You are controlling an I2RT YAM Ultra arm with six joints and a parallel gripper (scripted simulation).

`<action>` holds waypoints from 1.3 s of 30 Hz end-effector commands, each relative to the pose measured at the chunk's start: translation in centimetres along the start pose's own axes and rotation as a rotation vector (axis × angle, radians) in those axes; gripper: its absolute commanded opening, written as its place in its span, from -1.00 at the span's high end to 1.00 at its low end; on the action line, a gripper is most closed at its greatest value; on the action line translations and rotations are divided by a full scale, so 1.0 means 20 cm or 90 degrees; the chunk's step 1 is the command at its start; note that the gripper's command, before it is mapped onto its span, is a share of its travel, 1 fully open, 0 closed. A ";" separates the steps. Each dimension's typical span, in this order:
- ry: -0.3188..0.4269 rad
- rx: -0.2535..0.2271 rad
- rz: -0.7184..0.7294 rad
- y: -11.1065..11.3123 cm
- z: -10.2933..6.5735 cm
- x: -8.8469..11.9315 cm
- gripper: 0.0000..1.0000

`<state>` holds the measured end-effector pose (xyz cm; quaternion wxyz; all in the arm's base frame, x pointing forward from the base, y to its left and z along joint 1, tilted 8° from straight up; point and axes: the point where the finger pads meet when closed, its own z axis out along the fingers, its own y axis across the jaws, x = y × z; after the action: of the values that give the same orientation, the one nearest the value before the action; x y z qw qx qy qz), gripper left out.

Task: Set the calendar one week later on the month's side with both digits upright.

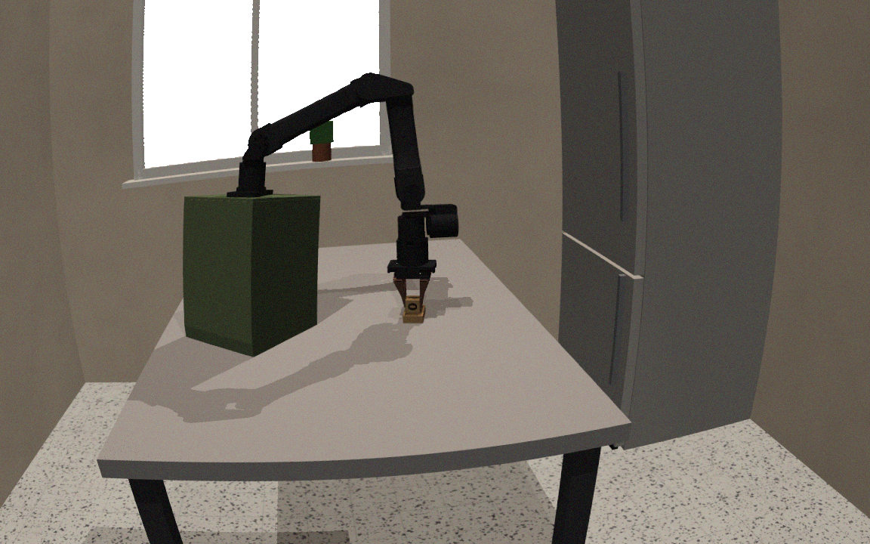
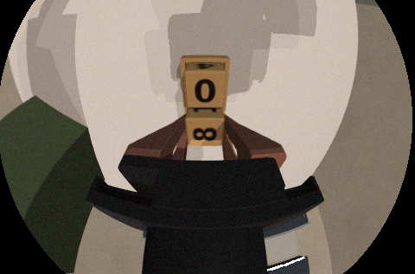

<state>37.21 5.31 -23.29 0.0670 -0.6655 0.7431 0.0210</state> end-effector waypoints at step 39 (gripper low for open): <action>-0.004 0.007 0.000 -0.02 0.04 -0.01 0.45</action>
<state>37.26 5.43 -24.29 0.0669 -0.6654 0.7431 0.0213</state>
